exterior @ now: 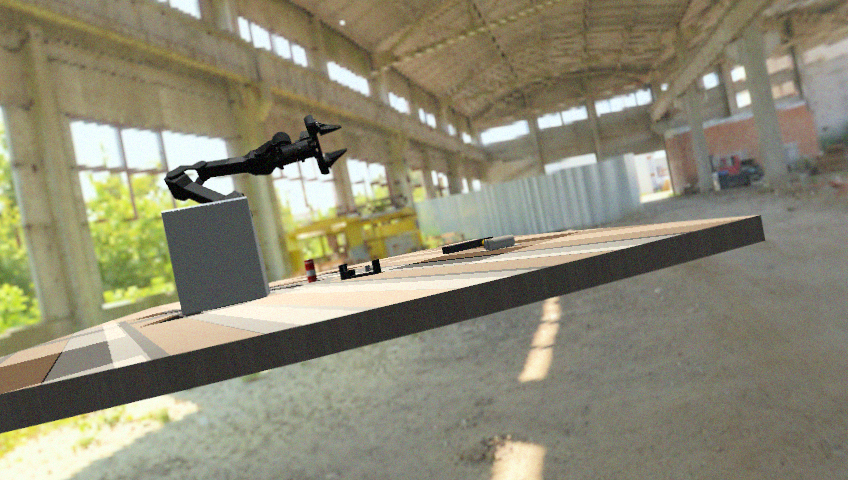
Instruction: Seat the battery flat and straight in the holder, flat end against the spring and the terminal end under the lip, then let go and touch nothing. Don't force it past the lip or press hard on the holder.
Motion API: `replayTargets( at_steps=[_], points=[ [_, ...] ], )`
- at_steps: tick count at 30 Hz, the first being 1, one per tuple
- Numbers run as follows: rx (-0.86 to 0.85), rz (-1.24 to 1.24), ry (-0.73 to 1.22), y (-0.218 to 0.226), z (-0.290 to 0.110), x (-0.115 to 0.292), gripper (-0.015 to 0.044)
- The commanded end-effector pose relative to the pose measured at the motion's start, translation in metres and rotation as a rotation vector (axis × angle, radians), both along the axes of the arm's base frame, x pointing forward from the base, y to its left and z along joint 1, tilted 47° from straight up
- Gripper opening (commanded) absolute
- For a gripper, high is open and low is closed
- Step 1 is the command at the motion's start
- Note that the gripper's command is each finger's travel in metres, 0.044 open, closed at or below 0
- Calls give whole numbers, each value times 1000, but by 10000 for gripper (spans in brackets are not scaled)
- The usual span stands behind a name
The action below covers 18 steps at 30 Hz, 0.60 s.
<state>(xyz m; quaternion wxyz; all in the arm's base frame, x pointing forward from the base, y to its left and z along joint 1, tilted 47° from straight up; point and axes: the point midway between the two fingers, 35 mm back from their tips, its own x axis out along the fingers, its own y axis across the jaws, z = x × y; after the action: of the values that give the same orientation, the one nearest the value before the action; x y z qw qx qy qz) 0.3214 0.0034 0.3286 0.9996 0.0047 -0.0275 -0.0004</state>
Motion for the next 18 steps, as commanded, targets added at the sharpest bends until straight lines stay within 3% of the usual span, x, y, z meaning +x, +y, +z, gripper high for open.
replayTargets(
  at_steps=[1,6,10,15,18],
  points=[
    [-16,7,19,1,-5,2,374],
    [-332,258,428,26,-110,15,243],
    [-496,579,700,46,-188,-9,138],
    [-518,1058,892,72,-247,-68,6],
    [-416,1346,912,88,-258,-107,0]
  ],
)
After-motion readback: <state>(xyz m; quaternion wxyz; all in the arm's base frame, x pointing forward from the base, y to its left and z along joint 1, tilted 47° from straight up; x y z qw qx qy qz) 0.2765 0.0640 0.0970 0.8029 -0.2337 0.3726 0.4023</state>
